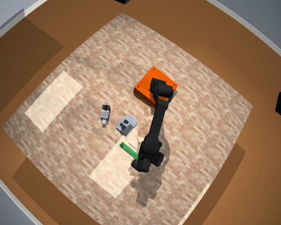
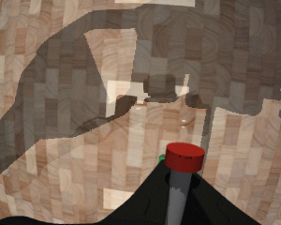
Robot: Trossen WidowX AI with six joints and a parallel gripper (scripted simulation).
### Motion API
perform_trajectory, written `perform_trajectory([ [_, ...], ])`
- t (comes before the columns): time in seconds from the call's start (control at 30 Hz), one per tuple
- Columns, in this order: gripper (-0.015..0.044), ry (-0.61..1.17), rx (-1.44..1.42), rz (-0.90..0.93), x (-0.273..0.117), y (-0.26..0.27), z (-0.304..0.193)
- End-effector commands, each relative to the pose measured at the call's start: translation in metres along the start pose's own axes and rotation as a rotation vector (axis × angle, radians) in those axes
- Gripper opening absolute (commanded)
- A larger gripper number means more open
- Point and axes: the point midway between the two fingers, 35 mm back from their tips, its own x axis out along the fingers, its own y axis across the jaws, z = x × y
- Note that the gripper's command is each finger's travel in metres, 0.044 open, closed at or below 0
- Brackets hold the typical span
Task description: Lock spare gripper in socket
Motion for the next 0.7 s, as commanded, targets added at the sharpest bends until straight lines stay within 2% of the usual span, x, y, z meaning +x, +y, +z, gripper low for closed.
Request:
perform_trajectory([
  [0.0, 0.0000, 0.000, 0.005, 0.000, 0.001, -0.010, 0.004],
  [0.67, 0.0000, -0.002, 0.004, -0.006, 0.024, -0.013, 0.002],
])
